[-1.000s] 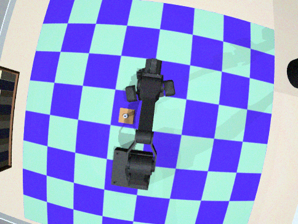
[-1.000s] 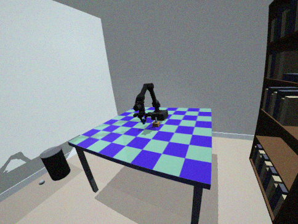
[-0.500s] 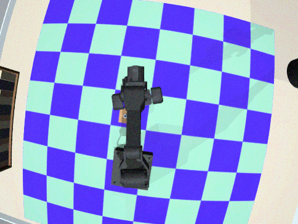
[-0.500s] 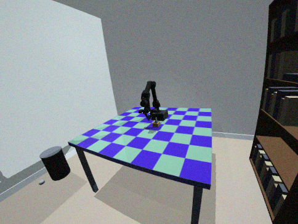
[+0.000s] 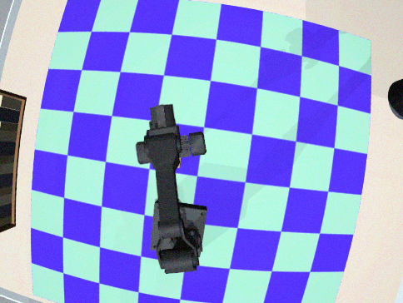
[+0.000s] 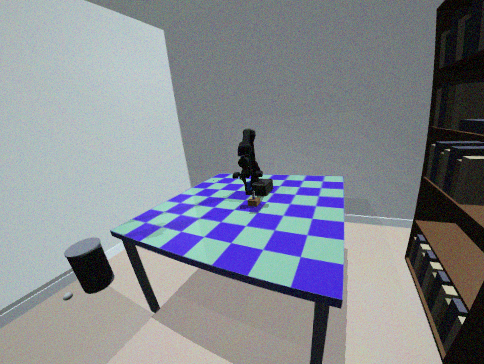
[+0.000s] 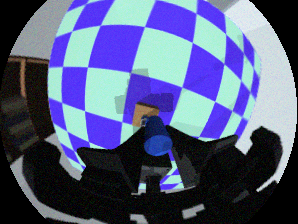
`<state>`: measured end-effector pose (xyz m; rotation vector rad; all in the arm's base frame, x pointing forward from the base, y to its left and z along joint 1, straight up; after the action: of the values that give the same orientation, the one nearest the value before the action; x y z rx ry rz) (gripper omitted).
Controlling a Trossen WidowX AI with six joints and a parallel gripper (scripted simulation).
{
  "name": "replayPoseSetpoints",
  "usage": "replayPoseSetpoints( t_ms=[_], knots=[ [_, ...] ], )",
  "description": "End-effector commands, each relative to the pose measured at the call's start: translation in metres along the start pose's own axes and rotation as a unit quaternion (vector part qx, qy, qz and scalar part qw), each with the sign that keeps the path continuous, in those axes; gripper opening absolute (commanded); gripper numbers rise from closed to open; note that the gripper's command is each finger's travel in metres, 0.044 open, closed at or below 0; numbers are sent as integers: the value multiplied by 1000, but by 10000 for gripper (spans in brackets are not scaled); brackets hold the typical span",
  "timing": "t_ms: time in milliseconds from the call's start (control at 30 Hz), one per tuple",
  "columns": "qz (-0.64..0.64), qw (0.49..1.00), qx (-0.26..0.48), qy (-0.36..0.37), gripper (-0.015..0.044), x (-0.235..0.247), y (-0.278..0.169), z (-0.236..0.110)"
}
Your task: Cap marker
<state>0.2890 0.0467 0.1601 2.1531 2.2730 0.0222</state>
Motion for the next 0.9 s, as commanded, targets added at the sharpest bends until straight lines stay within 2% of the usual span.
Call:
replayPoseSetpoints(
  t_ms=[0, 267, 867],
  knots=[
    [2, 1000, -2, 0, 0, 9, -14, -6],
    [2, 1000, -1, 0, 0, 16, -24, -9],
    [2, 1000, -1, 0, 0, 16, -23, 13]
  ],
)
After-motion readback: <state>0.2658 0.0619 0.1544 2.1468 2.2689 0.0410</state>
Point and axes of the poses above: the point midway between the two fingers, 35 mm back from their tips, its own z axis out along the fingers, its own x axis across the jaws, y = z × x, the point moved 7 cm from there along -z, back along the fingers, and after that the axes turned 7 degrees about z, right-handed, at the moved point
